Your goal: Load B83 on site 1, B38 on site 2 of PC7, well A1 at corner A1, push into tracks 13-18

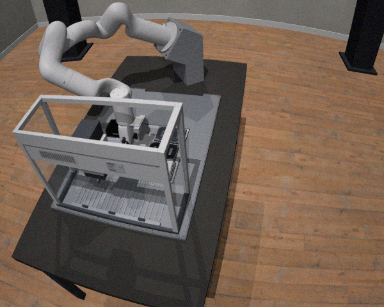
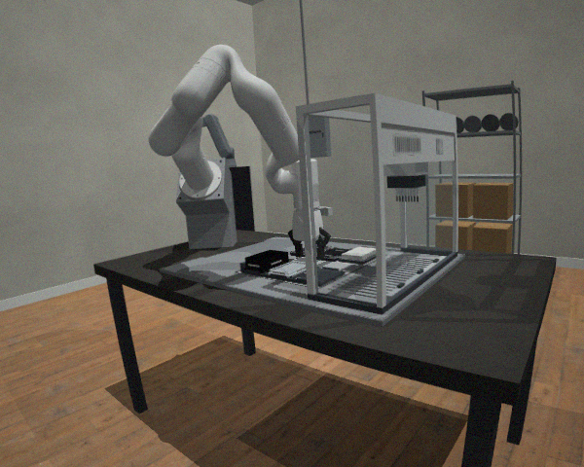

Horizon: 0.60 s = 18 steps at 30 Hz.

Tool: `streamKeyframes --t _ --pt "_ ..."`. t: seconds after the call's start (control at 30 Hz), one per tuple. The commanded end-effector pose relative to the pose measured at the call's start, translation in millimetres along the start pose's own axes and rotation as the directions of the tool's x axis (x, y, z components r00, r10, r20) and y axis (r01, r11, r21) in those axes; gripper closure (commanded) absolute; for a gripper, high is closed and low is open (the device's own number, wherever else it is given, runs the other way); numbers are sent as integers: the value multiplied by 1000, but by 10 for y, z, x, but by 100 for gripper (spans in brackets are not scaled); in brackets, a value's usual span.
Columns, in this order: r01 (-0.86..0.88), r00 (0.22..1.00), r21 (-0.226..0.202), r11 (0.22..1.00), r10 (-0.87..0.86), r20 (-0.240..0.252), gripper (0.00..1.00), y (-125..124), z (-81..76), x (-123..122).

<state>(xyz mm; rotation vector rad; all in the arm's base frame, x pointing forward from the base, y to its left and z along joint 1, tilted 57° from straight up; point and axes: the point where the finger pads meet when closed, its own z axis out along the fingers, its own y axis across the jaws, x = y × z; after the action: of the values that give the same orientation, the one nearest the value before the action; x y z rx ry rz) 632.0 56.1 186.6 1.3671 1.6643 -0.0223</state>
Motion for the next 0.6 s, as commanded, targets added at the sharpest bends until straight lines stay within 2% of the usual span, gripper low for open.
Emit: streamKeyframes --t 0.0,0.57 --pt "0 1000 -1 1000 0 0 0 6 34 2" --pt "0 1000 -1 1000 0 0 0 6 87 2"
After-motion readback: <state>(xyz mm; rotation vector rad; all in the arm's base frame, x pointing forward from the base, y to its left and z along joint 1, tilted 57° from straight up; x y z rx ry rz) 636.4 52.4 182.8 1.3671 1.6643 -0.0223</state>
